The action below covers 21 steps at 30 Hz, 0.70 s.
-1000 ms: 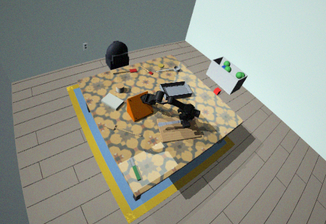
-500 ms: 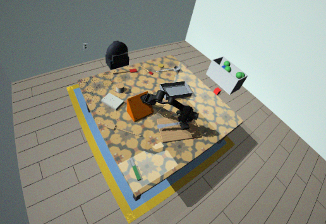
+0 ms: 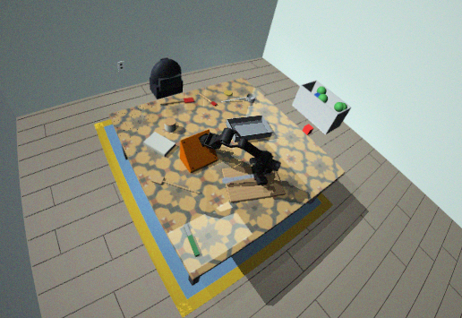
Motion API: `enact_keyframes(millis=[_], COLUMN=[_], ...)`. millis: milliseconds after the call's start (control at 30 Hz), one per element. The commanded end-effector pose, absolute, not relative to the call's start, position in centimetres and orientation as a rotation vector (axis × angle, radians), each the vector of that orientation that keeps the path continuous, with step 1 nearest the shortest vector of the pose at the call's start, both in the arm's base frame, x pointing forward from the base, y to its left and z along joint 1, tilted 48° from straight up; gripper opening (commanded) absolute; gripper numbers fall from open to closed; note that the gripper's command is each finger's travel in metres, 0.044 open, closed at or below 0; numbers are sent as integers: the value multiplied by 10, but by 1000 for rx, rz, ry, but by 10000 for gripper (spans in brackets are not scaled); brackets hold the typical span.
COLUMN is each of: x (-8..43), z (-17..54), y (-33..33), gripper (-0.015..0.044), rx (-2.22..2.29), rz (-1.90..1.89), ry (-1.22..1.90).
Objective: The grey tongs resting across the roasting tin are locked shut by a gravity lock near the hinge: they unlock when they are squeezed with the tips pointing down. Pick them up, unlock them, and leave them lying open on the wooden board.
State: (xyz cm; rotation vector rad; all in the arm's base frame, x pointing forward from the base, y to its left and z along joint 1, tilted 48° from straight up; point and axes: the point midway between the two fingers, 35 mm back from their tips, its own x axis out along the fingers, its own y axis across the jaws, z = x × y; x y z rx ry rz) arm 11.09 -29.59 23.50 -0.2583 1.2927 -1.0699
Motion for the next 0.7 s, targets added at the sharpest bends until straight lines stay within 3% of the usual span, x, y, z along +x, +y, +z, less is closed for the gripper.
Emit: enact_keyframes(millis=[0,467,667], x=[111,111,117], z=[235,235,242], y=[-296,-296,-297], gripper=[60,428,440], rx=[-258,-258,-254], rz=[-1070,-1070,-1069], ry=[1292,1292,1292])
